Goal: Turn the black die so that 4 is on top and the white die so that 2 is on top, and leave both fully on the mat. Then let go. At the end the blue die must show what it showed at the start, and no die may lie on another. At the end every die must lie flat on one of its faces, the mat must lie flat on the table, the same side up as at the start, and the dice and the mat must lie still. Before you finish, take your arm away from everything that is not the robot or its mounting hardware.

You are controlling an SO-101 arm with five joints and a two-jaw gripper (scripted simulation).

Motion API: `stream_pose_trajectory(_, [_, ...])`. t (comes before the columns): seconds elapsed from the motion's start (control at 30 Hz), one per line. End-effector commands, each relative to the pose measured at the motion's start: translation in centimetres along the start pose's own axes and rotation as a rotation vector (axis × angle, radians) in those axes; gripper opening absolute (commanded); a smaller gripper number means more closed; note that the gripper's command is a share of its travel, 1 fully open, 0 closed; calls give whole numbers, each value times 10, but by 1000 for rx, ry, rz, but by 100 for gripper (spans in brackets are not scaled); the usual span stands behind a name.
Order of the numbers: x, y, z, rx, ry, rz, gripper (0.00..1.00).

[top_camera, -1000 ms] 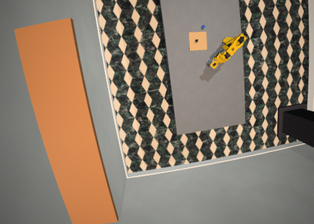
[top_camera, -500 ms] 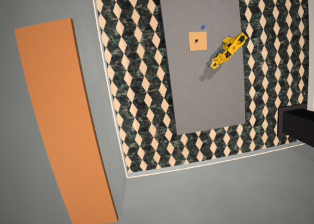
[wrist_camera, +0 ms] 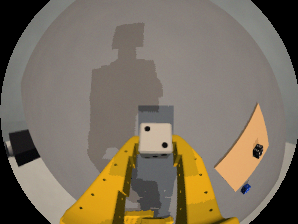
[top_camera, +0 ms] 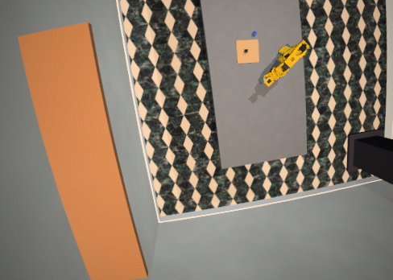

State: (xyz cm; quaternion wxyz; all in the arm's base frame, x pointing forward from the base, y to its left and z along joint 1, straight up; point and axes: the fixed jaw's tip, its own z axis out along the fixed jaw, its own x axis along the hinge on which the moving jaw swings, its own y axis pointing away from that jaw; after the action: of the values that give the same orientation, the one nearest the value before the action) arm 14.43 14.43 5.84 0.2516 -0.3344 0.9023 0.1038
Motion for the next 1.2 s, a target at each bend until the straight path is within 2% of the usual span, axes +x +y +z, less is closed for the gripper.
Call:
stream_pose_trajectory(0.0, [-14, 3, 0, -11, -127, -16, 0])
stream_pose_trajectory(0.13, [-19, 4, 1, -15, -210, -21, 0])
stream_pose_trajectory(0.27, [-22, 4, 2, -18, -260, -24, 0])
stream_pose_trajectory(0.77, [-25, 5, 4, -20, -291, -26, 0])
stream_pose_trajectory(1.17, [-36, 6, 13, -25, -399, -31, 0])
